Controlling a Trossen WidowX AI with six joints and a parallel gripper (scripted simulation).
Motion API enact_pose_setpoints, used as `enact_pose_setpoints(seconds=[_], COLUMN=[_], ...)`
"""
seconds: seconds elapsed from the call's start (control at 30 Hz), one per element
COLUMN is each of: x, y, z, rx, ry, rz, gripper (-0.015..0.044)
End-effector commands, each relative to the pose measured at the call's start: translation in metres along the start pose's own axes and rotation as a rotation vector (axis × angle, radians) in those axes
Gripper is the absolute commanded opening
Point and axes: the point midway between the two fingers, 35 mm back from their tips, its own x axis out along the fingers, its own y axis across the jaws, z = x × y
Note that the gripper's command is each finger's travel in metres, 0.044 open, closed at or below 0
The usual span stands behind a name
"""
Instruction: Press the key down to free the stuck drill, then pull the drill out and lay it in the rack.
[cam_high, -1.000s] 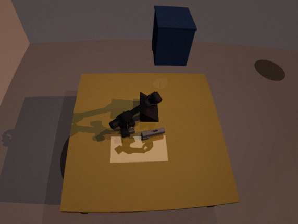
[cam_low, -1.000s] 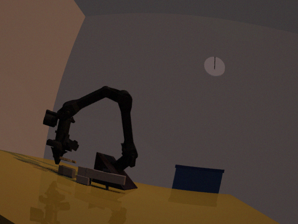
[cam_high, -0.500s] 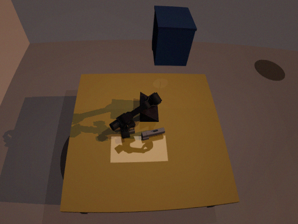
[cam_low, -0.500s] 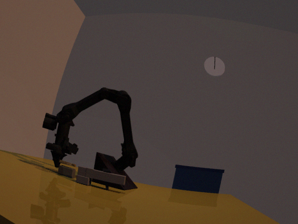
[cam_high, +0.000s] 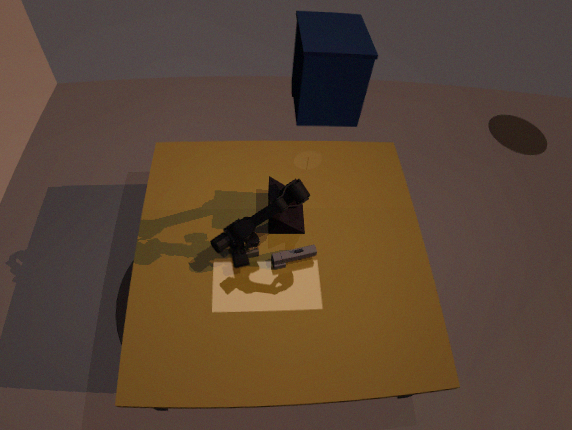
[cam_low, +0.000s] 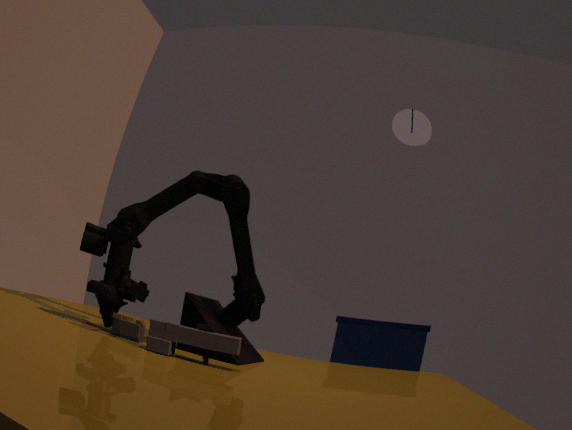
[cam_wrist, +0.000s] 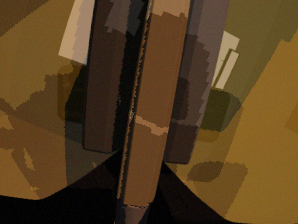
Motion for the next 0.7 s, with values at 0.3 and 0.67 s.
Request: enact_pose_setpoints(seconds=[0.3, 0.67], x=[0.0088, 0.0084], y=[0.0028, 0.0025], z=[0.0045, 0.0055], rx=[0.008, 0.008], ry=[-0.009, -0.009], rz=[-0.002, -0.002], gripper=[0.0000, 0.0000])
